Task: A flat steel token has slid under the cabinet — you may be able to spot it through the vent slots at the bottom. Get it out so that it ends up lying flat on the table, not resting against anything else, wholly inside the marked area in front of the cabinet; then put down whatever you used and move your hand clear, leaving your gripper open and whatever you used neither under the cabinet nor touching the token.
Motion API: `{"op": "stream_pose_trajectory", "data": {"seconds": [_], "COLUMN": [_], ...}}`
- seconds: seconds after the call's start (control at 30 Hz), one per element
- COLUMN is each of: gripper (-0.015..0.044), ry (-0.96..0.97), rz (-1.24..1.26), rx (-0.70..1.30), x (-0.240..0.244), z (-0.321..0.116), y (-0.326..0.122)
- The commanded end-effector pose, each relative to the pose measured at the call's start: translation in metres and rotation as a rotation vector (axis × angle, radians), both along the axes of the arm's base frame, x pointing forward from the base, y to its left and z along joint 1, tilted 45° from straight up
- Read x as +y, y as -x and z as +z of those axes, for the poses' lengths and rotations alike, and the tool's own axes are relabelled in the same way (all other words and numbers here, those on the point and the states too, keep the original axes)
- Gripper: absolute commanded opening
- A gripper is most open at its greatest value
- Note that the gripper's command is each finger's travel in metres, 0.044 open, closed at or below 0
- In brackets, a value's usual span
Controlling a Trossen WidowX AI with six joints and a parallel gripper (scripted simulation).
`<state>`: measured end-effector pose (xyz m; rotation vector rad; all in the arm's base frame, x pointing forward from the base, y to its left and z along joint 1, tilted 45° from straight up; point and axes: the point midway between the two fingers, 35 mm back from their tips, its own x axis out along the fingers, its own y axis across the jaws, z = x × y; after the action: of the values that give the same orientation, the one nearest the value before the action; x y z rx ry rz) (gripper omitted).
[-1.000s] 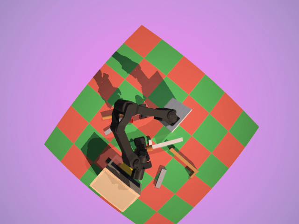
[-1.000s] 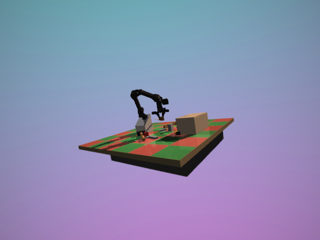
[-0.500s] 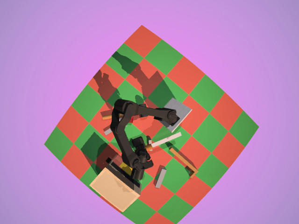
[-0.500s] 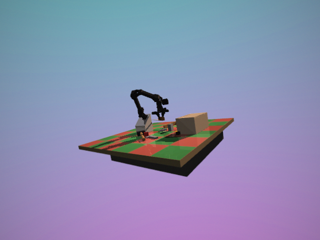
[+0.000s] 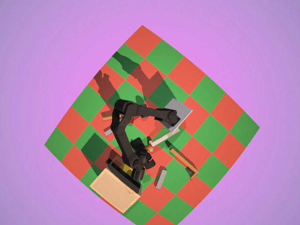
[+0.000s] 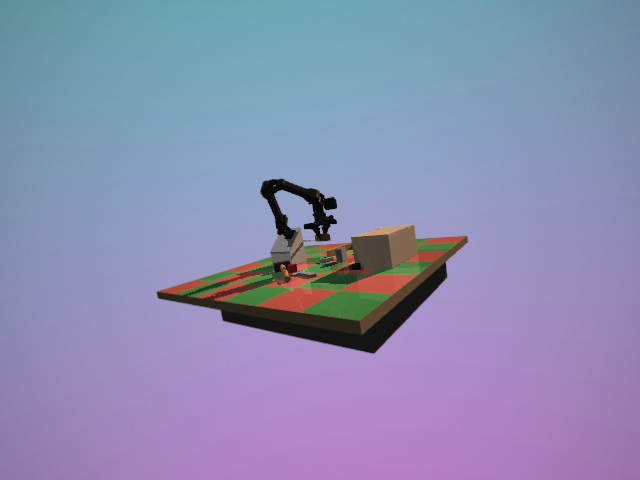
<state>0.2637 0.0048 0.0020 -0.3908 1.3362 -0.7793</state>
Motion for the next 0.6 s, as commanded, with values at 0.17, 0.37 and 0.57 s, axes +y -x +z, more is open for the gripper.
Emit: {"op": "stream_pose_trajectory", "data": {"seconds": [0.17, 0.37, 0.57], "gripper": [0.0000, 0.0000, 0.0000], "ry": [0.002, 0.004, 0.006], "rz": [0.068, 0.110, 0.151], "rx": [0.066, 0.107, 0.147], "x": [-0.0005, -0.0010, -0.0015], "z": [0.0001, 0.0001, 0.0002], "y": [0.0003, 0.0003, 0.0002]}}
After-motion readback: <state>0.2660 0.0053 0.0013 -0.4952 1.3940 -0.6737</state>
